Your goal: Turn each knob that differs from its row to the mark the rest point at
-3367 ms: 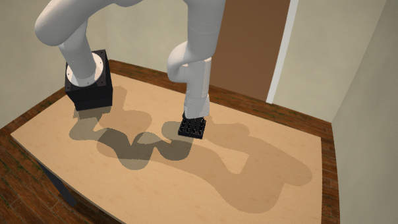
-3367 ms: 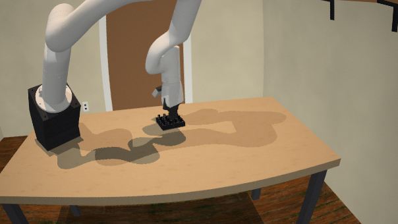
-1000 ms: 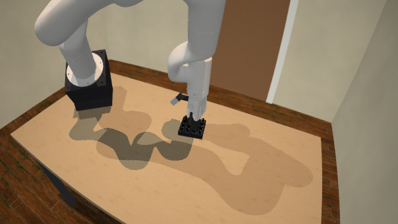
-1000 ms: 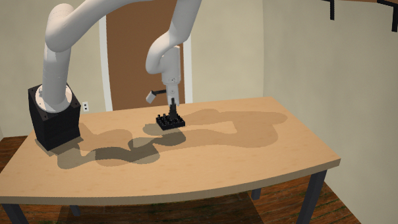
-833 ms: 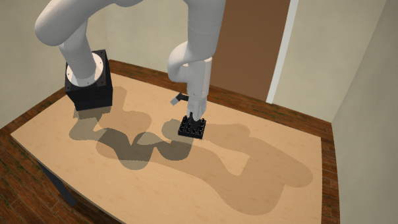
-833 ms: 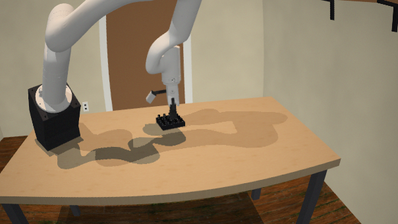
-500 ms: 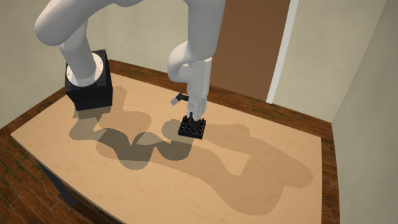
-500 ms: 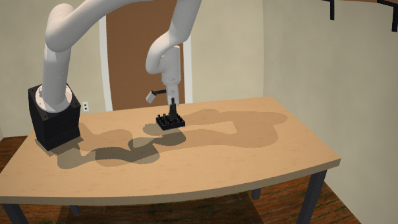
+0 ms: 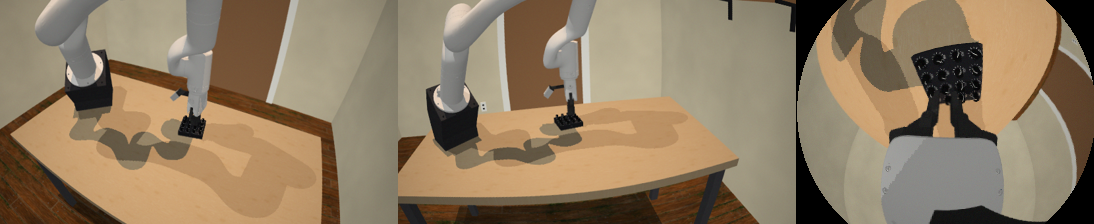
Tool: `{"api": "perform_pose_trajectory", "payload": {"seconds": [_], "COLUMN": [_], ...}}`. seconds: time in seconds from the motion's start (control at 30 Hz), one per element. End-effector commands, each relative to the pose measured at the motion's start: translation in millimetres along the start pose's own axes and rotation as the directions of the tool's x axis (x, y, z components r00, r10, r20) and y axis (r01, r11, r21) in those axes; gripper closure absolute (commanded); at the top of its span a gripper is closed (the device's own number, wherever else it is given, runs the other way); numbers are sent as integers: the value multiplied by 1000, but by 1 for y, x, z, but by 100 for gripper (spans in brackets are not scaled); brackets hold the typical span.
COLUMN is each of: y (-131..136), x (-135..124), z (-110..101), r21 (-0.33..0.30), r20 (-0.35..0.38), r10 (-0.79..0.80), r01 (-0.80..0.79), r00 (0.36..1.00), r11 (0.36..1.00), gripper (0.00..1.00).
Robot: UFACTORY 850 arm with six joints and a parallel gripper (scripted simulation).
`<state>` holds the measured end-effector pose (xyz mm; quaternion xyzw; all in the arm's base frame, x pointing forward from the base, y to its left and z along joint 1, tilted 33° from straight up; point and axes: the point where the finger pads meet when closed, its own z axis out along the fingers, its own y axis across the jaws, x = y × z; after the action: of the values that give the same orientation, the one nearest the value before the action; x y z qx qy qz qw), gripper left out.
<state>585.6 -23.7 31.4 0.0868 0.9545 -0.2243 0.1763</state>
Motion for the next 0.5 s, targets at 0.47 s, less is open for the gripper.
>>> {"api": "perform_pose_trajectory", "payload": {"seconds": [0.47], "y": [0], "x": [0], "z": [-13], "r21": [0], "r20": [0], "r10": [0], "r01": [0], "r00": [1000], "r11": [1000], "gripper": [81]}}
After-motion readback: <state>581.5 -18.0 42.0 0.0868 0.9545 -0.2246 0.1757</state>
